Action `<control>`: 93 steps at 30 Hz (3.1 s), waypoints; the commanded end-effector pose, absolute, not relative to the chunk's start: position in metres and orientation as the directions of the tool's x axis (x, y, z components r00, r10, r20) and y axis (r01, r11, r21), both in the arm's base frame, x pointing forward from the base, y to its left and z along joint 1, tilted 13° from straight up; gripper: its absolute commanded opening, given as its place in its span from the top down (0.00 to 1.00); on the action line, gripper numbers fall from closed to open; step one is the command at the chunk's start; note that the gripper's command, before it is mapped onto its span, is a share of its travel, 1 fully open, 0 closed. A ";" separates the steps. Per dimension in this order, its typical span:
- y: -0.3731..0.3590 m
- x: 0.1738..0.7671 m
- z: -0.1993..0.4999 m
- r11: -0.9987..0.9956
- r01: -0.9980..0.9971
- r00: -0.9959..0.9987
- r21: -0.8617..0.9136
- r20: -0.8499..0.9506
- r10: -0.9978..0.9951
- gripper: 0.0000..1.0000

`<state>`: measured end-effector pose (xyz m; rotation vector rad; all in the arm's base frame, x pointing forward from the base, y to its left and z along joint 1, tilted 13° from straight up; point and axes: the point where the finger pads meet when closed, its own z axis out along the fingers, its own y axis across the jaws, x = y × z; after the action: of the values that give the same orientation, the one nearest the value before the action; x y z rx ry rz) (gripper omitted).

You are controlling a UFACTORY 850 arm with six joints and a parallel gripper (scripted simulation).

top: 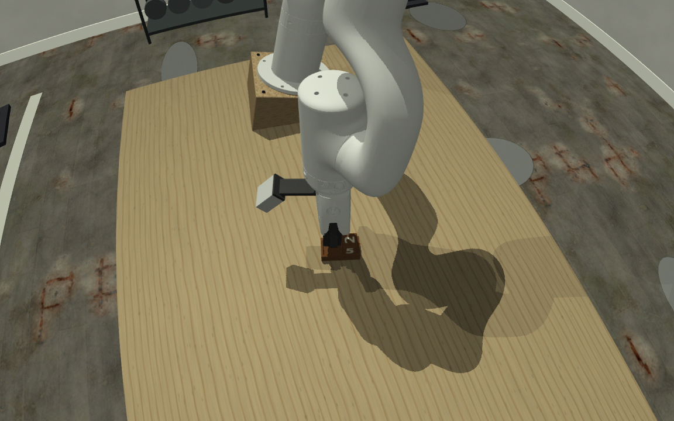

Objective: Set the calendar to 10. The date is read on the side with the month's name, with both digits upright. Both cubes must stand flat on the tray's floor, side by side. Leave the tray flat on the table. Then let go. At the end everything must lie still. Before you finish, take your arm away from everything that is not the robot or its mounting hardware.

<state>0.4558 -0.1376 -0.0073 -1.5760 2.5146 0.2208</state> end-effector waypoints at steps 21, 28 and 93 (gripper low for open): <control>-0.139 0.458 -0.007 0.432 -0.901 -0.429 0.035 -0.217 -0.877 0.73; -0.139 0.458 -0.007 0.432 -0.901 -0.429 0.035 -0.217 -0.877 0.73; -0.134 0.460 -0.030 0.432 -0.901 -0.429 0.035 -0.217 -0.877 0.73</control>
<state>0.4590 -0.1334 -0.0302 -1.5761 2.5149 0.2211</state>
